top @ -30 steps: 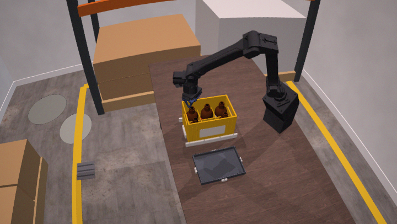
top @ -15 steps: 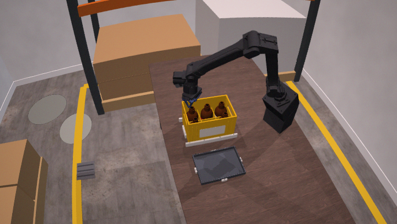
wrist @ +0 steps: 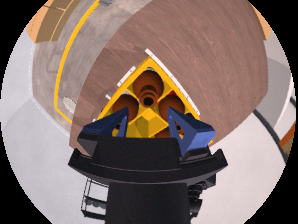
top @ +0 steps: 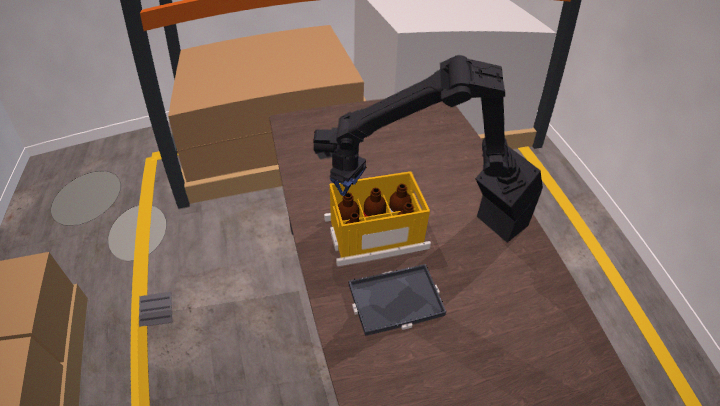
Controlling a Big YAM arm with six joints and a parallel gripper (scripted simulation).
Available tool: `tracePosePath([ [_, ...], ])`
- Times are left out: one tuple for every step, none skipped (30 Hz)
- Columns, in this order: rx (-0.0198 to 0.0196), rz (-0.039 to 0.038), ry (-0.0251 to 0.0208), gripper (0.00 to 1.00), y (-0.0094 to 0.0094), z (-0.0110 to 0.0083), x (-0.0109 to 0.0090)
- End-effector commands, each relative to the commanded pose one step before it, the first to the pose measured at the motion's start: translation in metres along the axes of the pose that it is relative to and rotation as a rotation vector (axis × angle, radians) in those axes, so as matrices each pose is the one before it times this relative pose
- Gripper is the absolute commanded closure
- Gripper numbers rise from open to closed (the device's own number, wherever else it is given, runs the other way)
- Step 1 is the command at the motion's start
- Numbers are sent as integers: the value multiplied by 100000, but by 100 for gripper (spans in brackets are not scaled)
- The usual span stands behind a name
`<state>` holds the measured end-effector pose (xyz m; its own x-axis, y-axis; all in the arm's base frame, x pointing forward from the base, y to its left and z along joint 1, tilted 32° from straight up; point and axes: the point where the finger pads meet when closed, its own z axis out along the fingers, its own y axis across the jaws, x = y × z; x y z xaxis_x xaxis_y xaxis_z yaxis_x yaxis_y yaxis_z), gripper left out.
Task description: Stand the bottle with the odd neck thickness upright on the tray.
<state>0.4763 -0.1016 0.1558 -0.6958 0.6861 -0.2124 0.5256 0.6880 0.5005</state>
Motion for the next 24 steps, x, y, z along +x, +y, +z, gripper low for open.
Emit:
tracePosePath([
  [-132, 174, -772, 39, -13, 171, -1532],
  [-5, -5, -6, 39, 2, 4, 1],
  [-14, -12, -15, 39, 6, 10, 2],
  [0, 0, 0, 39, 0, 0, 0],
  [0, 0, 0, 39, 0, 0, 0],
  [-26, -23, -28, 39, 12, 19, 3],
  [-41, -37, -44, 39, 19, 31, 5],
  [-59, -54, -64, 39, 27, 45, 7],
  [-80, -72, -86, 39, 37, 60, 10],
  [-103, -92, -110, 39, 47, 77, 13],
  [-127, -114, -135, 39, 59, 94, 16],
  [16, 25, 180, 39, 28, 113, 106],
  [43, 53, 260, 39, 26, 133, 137],
  [51, 61, 299, 39, 30, 152, 158],
  [59, 68, 339, 39, 33, 172, 179],
  [68, 75, 377, 39, 36, 192, 200],
  [72, -92, 404, 39, 42, 207, 215],
  [140, 64, 274, 39, -72, 171, 146],
  [169, 145, 252, 39, -111, 170, 135],
  [182, 166, 269, 39, -119, 182, 145],
  [0, 0, 0, 39, 0, 0, 0],
  [0, 0, 0, 39, 0, 0, 0],
  [183, -307, 300, 39, -127, 195, 159],
  [163, 480, 295, 39, -119, 196, 154],
])
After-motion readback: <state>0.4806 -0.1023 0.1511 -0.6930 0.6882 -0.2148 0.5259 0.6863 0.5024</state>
